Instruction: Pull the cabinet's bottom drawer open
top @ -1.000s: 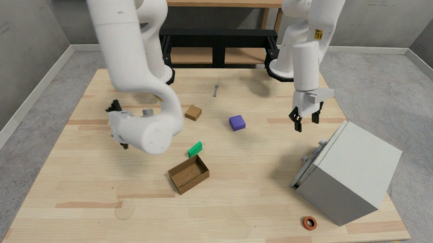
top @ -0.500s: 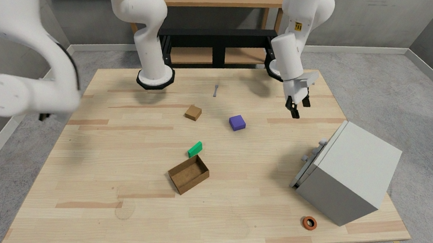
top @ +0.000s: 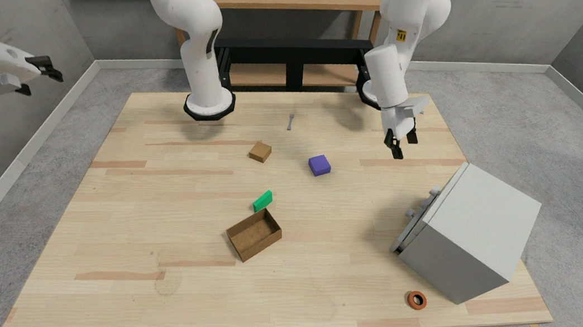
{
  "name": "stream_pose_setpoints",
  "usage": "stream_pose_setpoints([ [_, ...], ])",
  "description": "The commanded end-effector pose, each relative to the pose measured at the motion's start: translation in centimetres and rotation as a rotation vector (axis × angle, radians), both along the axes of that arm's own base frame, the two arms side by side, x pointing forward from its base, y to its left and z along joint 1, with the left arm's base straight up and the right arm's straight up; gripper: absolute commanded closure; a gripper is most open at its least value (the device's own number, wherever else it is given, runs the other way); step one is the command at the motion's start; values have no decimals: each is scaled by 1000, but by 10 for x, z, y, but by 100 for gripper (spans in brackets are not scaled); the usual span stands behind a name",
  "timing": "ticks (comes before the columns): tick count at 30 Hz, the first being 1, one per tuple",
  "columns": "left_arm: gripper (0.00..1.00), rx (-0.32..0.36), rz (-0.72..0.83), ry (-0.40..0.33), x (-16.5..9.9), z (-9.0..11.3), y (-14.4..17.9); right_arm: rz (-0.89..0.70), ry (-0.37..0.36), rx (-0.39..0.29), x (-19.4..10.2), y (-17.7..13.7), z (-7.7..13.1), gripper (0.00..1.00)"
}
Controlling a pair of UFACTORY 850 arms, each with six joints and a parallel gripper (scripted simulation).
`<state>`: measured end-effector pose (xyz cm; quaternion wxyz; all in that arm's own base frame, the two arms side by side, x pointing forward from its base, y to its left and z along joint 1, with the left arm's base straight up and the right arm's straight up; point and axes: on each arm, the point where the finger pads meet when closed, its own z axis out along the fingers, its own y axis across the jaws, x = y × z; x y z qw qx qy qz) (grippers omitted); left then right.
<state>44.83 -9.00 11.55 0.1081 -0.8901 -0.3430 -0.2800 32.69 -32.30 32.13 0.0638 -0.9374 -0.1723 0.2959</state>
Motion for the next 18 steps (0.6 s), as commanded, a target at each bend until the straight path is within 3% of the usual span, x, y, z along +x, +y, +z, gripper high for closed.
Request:
stream_pose_setpoints([
  [1,0,0,0,-2,1,1,0,-253,-88,-81,-46,-34,25,0],
  [3,0,0,0,-2,1,1,0,-253,-88,-81,-46,-34,25,0],
  [5,0,0,0,-2,1,1,0,-441,-137,-139,-77,-49,40,0],
  [18,0,0,0,-2,1,1,0,-1098,-269,-347,-203,-81,94,0],
])
